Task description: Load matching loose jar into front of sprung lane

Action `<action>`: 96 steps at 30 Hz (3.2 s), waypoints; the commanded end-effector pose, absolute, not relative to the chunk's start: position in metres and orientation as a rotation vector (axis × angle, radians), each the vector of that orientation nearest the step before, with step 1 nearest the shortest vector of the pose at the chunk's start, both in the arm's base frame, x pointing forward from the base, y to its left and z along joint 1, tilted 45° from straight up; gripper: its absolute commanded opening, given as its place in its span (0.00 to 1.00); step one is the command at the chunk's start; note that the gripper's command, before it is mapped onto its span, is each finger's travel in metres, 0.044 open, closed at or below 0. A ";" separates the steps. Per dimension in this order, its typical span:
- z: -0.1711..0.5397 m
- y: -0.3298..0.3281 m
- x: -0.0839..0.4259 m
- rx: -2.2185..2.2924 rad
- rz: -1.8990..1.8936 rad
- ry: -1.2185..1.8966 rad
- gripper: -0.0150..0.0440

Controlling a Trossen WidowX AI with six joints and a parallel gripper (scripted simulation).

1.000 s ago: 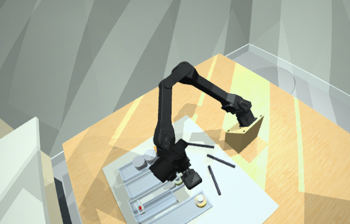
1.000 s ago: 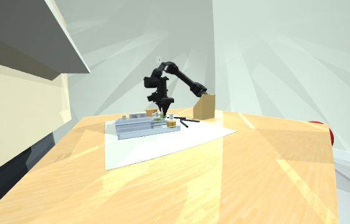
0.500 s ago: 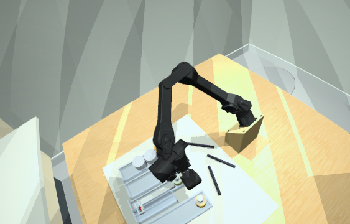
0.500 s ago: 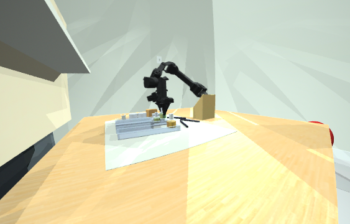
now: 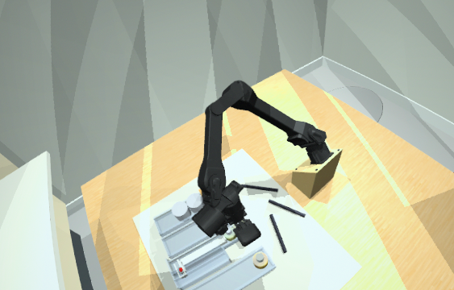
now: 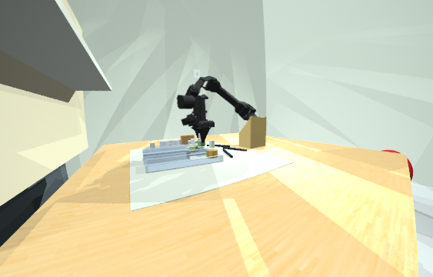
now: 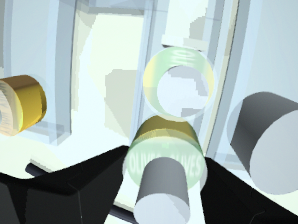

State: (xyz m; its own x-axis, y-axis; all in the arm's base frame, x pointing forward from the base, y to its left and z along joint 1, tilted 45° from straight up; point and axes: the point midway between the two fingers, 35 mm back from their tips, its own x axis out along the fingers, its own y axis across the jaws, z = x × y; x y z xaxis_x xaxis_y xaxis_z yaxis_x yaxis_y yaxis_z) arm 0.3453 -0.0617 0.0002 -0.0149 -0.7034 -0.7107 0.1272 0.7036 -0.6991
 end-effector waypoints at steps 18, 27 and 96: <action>0.003 -0.063 0.356 -0.507 -0.708 1.415 0.25; 0.001 -0.065 0.356 -0.507 -0.708 1.415 0.25; -0.015 -0.081 0.353 -0.508 -0.709 1.415 0.25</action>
